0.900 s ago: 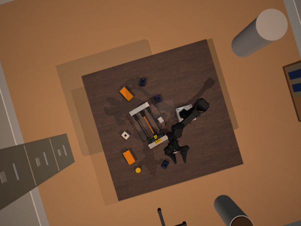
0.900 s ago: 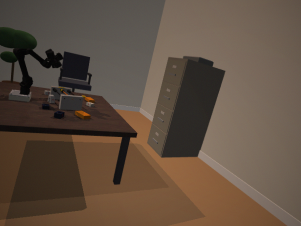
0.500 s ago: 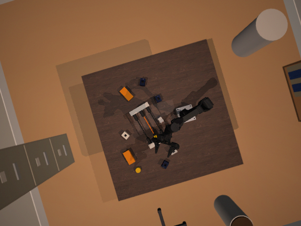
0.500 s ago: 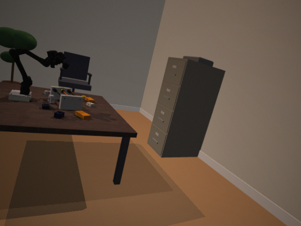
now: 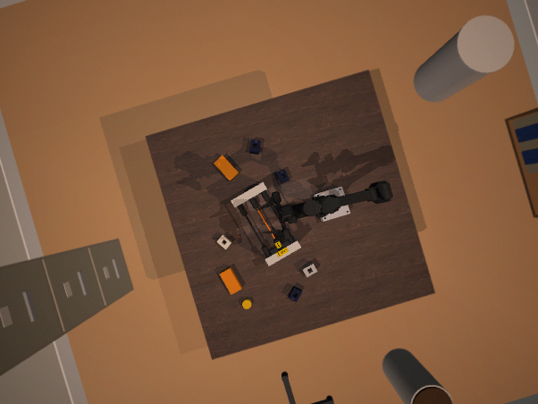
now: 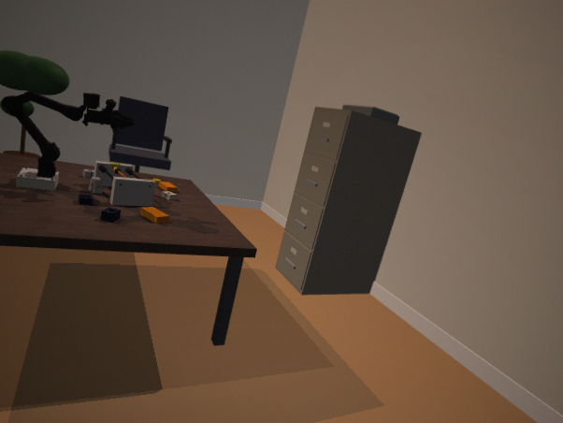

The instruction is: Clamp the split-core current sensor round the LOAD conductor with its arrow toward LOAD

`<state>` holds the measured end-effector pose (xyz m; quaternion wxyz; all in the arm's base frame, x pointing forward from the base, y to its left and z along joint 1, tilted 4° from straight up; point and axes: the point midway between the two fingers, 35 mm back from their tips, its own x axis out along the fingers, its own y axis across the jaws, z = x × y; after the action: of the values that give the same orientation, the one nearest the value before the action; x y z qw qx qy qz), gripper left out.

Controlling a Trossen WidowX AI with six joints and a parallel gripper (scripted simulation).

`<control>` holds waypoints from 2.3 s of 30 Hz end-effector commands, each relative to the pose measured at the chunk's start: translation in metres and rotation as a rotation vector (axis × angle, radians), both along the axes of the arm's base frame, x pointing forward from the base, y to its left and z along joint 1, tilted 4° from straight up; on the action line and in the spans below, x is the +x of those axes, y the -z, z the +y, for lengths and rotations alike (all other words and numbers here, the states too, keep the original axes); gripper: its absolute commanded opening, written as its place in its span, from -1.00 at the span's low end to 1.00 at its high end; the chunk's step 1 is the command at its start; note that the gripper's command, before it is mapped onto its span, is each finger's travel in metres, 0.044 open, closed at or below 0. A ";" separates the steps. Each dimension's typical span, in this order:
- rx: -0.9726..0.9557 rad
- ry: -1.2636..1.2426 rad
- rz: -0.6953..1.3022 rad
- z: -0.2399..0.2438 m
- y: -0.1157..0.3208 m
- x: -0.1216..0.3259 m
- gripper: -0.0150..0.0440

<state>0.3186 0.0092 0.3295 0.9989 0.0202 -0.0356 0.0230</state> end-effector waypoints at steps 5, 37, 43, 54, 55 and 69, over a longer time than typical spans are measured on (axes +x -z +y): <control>-0.039 0.041 0.033 -0.007 0.008 -0.002 1.00; -0.461 -0.434 1.192 0.161 0.157 -0.066 1.00; -0.461 -0.434 1.192 0.161 0.157 -0.066 1.00; -0.492 -0.356 1.312 0.109 0.182 -0.062 1.00; -0.496 -0.337 1.350 0.094 0.189 -0.063 1.00; -0.473 -0.266 1.599 0.009 0.228 -0.091 1.00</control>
<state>0.2316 0.0201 0.1077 0.6991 -0.1761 0.6819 0.1231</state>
